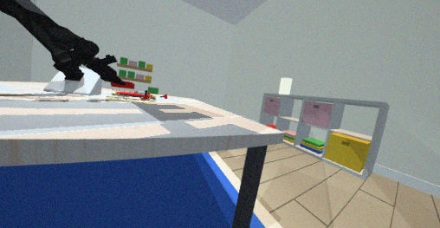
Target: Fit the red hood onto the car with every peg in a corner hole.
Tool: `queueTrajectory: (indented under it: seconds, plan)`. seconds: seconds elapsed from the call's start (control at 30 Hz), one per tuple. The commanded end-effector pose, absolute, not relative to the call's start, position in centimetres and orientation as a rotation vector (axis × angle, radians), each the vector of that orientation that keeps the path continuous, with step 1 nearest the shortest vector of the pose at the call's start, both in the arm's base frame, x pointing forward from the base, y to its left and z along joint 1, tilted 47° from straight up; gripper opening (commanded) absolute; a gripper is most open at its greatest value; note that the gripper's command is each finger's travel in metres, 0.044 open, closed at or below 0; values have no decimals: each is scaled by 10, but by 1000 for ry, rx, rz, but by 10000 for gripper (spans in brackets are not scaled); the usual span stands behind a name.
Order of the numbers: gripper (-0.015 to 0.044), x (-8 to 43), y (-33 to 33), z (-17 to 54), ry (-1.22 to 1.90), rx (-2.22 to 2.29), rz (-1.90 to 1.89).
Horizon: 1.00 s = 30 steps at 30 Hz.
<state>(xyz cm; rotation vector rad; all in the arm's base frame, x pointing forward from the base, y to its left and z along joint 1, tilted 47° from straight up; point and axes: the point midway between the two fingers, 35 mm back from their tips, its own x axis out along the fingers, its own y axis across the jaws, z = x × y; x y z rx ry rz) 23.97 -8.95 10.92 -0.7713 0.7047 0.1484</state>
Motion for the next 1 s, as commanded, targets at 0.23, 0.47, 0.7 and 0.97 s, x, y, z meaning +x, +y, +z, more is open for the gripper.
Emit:
queueTrajectory:
  seconds: [0.23,0.47,0.7,0.97]
  plan:
    - [0,240,-90,109,703,-486,36]
    - [0,240,-90,109,699,-300,-32]
    - [0,240,-90,109,690,-112,-100]
    - [0,240,-90,109,674,102,-176]
